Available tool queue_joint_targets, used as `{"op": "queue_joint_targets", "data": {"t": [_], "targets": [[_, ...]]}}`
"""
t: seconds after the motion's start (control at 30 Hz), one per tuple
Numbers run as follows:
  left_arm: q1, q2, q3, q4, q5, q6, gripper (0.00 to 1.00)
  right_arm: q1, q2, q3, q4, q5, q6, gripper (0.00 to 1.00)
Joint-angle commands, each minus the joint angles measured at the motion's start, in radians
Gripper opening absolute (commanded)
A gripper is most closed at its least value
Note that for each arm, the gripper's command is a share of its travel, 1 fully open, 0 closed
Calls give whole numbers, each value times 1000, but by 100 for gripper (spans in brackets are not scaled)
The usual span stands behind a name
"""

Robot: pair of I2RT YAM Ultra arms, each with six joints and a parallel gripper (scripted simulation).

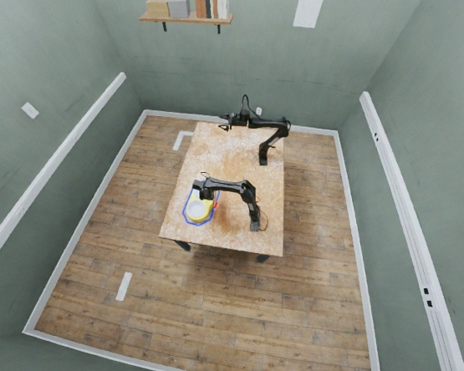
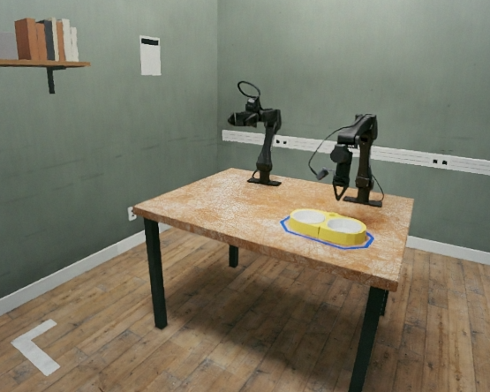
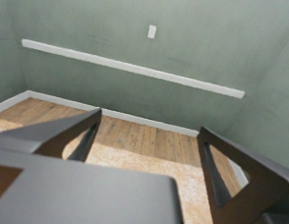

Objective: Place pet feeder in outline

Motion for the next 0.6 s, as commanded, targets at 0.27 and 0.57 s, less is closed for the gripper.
{"op": "queue_joint_targets", "data": {"t": [0.27, 0.57], "targets": [[51, -183, -54, 229, 18, -292, 47, 16, -12, 32, 18, 7, -9, 100], [66, -333, -219, 482, 19, -554, 47, 1, -7, 32, 18, -2, -7, 100]]}}
